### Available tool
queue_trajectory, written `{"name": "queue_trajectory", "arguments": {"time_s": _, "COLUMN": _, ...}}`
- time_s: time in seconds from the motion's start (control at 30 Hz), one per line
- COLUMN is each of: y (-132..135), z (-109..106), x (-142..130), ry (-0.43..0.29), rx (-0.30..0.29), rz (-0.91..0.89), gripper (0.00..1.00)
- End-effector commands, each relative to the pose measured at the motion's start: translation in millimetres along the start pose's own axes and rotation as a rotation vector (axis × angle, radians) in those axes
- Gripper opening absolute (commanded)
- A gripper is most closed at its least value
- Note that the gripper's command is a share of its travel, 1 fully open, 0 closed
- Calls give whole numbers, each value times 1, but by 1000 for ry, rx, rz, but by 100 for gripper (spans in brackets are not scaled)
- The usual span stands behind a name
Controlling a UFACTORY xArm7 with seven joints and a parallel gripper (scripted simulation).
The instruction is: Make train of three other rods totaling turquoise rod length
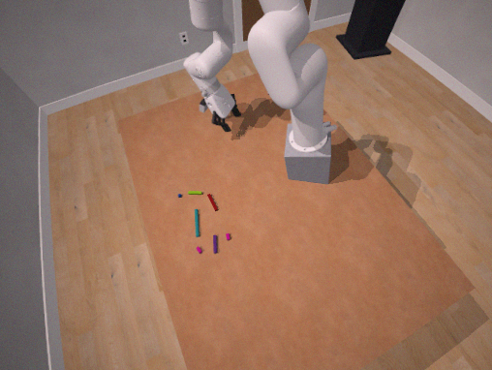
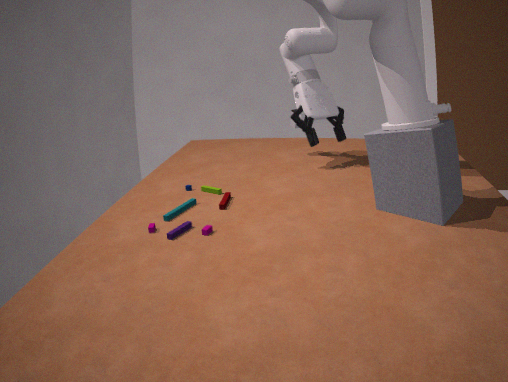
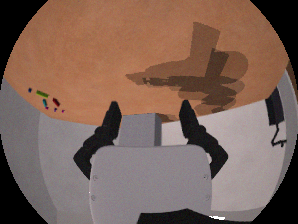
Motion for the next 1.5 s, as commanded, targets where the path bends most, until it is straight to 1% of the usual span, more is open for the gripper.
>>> {"name": "queue_trajectory", "arguments": {"time_s": 0.0, "y": -24, "z": -2, "x": 8, "ry": 31, "rx": -68, "rz": -150, "gripper": 100}}
{"name": "queue_trajectory", "arguments": {"time_s": 0.1, "y": -33, "z": -3, "x": 10, "ry": 42, "rx": -90, "rz": -203, "gripper": 100}}
{"name": "queue_trajectory", "arguments": {"time_s": 0.17, "y": -33, "z": -3, "x": 10, "ry": 42, "rx": -90, "rz": -203, "gripper": 100}}
{"name": "queue_trajectory", "arguments": {"time_s": 0.2, "y": -41, "z": -3, "x": 11, "ry": 52, "rx": -109, "rz": -252, "gripper": 100}}
{"name": "queue_trajectory", "arguments": {"time_s": 0.57, "y": -41, "z": -3, "x": 11, "ry": 52, "rx": -109, "rz": -252, "gripper": 100}}
{"name": "queue_trajectory", "arguments": {"time_s": 0.6, "y": -63, "z": -4, "x": 15, "ry": 78, "rx": -155, "rz": -375, "gripper": 100}}
{"name": "queue_trajectory", "arguments": {"time_s": 0.63, "y": -68, "z": -4, "x": 15, "ry": 84, "rx": -165, "rz": -403, "gripper": 100}}
{"name": "queue_trajectory", "arguments": {"time_s": 0.73, "y": -69, "z": -4, "x": 15, "ry": 86, "rx": -168, "rz": -410, "gripper": 100}}
{"name": "queue_trajectory", "arguments": {"time_s": 0.77, "y": -83, "z": -4, "x": 16, "ry": 103, "rx": -194, "rz": -487, "gripper": 100}}
{"name": "queue_trajectory", "arguments": {"time_s": 1.2, "y": -85, "z": -4, "x": 16, "ry": 105, "rx": -197, "rz": -496, "gripper": 100}}
{"name": "queue_trajectory", "arguments": {"time_s": 1.23, "y": -107, "z": -5, "x": 17, "ry": 132, "rx": -233, "rz": -614, "gripper": 100}}
{"name": "queue_trajectory", "arguments": {"time_s": 1.47, "y": -107, "z": -5, "x": 17, "ry": 132, "rx": -233, "rz": -614, "gripper": 100}}
Point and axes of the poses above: the point where the finger pads meet when closed, its own z axis out along the fingers, its own y axis across the jaws, x = y × z, the point moved 7 cm from there along -z, back along the fingers
